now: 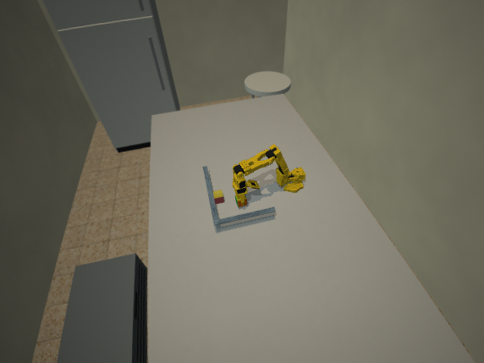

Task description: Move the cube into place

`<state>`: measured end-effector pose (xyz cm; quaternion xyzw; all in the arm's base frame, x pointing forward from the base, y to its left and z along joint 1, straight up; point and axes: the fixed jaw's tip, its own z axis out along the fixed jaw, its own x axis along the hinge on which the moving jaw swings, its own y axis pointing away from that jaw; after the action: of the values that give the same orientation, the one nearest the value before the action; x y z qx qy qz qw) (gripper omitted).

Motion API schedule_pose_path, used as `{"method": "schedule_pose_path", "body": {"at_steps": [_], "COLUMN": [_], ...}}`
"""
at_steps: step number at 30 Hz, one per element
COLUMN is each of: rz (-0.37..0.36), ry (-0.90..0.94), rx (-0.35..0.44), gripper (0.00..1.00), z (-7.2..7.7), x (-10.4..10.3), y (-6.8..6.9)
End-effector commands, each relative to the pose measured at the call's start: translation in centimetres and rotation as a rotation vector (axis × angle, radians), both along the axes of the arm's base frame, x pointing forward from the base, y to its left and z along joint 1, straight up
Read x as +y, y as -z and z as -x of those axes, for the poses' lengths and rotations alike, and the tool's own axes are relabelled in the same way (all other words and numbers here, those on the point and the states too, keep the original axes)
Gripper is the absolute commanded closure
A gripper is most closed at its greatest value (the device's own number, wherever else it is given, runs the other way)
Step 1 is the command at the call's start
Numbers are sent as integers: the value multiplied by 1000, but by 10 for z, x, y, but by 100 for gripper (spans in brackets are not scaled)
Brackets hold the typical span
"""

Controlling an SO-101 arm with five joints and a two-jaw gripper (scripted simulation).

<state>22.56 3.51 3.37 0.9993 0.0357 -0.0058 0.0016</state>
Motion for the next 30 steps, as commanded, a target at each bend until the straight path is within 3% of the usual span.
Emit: {"method": "schedule_pose_path", "body": {"at_steps": [1,11,30], "rz": [-14,-15,-15], "ry": [1,1,1], "rx": [-65,-68,-69], "gripper": [78,78,78], "z": [-9,-6,-6], "x": [3,2,2], "y": [-20,-43,-45]}}
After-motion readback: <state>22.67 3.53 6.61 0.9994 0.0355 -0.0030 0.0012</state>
